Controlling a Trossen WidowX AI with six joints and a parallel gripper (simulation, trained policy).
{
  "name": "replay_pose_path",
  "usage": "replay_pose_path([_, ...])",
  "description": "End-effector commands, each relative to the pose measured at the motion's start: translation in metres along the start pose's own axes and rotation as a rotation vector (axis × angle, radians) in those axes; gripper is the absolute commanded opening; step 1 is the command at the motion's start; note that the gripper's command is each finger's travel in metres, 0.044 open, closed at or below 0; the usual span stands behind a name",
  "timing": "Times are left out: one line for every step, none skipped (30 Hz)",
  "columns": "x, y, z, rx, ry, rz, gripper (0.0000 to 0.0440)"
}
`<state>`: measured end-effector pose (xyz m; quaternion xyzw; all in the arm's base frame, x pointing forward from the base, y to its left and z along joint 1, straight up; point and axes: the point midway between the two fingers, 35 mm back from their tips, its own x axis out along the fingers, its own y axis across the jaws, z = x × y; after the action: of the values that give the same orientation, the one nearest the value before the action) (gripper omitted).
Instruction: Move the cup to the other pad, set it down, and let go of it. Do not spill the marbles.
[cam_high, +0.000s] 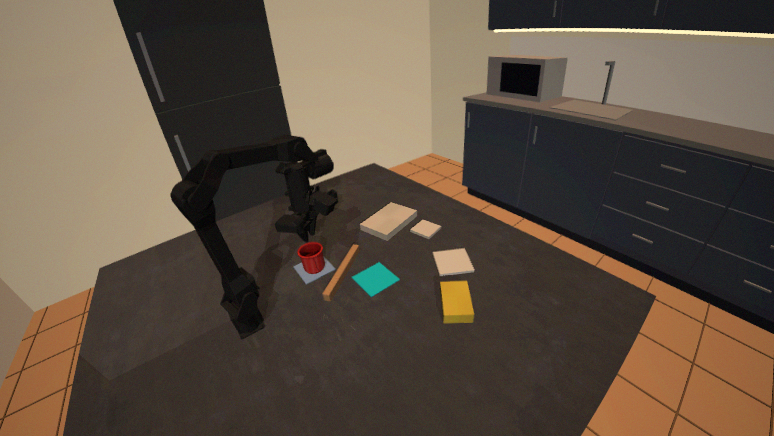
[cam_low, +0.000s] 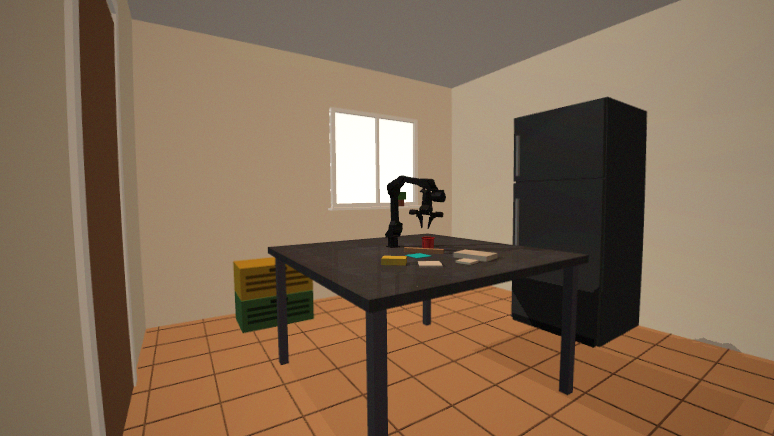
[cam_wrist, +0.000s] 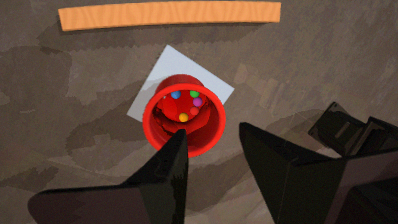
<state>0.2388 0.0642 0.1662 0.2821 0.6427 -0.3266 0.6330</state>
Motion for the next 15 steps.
replay_pose_path([0.011,-0.002,-0.001,0.009,0.000,-0.031,0.0167])
replay_pose_path([0.013,-0.002,-0.001,0.010,0.001,-0.037,0.0169])
replay_pose_path([0.016,-0.002,-0.002,0.010,0.001,-0.043,0.0170])
replay_pose_path([0.018,-0.003,-0.002,0.010,0.002,-0.048,0.0172])
replay_pose_path([0.021,-0.003,-0.002,0.010,0.003,-0.054,0.0173])
replay_pose_path([0.023,-0.003,-0.003,0.010,0.004,-0.059,0.0174])
replay_pose_path([0.026,-0.003,-0.003,0.010,0.005,-0.064,0.0175])
replay_pose_path([0.028,-0.004,-0.004,0.009,0.005,-0.068,0.0176])
replay_pose_path([0.030,-0.004,-0.004,0.008,0.006,-0.073,0.0177])
replay_pose_path([0.033,-0.004,-0.005,0.007,0.007,-0.077,0.0178])
replay_pose_path([0.035,-0.004,-0.005,0.005,0.007,-0.081,0.0178])
replay_pose_path([0.037,-0.005,-0.006,0.003,0.007,-0.085,0.0179])
replay_pose_path([0.040,-0.005,-0.006,0.001,0.008,-0.089,0.0179])
replay_pose_path([0.042,-0.005,-0.007,-0.001,0.008,-0.092,0.0179])
replay_pose_path([0.045,-0.005,-0.007,-0.003,0.009,-0.095,0.0179])
